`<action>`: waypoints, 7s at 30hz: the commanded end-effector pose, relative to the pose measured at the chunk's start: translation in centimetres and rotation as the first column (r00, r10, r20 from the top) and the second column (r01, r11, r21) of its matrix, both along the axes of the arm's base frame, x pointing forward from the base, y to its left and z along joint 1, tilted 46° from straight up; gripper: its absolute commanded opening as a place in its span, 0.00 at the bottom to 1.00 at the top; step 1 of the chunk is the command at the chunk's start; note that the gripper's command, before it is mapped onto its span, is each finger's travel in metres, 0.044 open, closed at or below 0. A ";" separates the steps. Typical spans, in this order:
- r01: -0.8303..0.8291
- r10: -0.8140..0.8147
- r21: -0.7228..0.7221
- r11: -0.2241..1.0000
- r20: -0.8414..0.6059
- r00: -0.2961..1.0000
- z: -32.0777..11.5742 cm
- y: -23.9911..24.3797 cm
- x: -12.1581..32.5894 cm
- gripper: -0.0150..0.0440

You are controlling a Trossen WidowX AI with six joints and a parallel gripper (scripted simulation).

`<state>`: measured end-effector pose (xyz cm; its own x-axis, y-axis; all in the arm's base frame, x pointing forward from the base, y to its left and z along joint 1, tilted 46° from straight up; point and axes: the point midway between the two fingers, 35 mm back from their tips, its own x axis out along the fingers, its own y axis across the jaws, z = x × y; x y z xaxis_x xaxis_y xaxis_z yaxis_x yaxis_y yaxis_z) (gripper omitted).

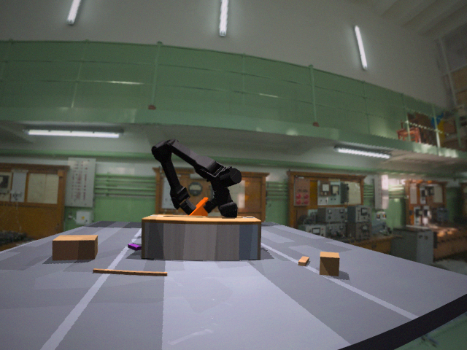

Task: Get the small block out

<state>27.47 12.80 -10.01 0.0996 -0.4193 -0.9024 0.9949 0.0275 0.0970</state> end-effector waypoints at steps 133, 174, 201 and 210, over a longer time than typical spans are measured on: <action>0.591 -0.773 0.619 0.517 0.634 0.013 -7.1 2.2 -3.7 0.74; 0.574 -0.788 0.638 0.514 0.616 0.021 -9.7 -0.1 -2.9 0.35; 0.594 -0.767 0.569 0.569 0.627 0.134 -3.0 4.4 -3.9 0.25; 0.578 -0.737 0.502 0.643 0.611 0.289 0.1 4.9 -4.5 0.25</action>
